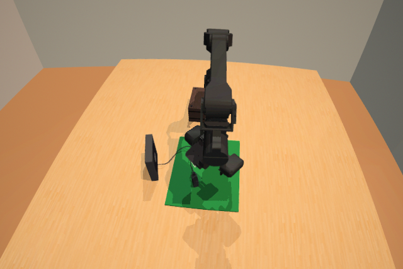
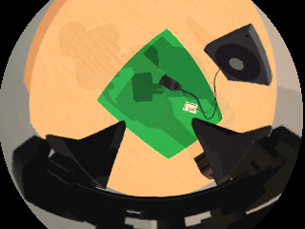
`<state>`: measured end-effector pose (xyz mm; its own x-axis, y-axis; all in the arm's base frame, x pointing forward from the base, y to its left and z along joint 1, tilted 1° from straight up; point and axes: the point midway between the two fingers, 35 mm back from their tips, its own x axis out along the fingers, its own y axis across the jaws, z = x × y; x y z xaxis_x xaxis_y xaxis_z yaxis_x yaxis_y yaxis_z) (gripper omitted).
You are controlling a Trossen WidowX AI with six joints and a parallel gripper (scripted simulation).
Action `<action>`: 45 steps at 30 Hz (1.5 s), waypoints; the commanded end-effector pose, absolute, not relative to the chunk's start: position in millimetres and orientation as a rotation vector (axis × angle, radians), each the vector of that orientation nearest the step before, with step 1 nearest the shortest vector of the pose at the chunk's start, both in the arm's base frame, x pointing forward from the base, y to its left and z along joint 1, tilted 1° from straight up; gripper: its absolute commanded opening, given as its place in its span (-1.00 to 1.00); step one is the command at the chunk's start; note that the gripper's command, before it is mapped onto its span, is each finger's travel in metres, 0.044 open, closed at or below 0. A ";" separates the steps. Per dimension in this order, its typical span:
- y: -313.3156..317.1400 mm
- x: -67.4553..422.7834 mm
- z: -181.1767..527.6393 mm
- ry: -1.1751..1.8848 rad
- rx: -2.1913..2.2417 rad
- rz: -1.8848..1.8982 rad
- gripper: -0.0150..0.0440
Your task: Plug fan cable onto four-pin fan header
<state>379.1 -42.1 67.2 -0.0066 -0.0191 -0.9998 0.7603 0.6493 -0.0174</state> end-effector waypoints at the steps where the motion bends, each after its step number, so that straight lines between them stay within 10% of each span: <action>1: -72.3 389.4 101.7 1.552 0.216 -0.208 1.00; 27: -97.2 391.1 129.4 1.541 -0.152 0.173 1.00; 45: -95.6 393.2 27.7 1.541 -0.152 0.173 1.00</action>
<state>391.3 -95.7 27.8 0.0059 0.0168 -0.9998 -0.2035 0.9790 0.0153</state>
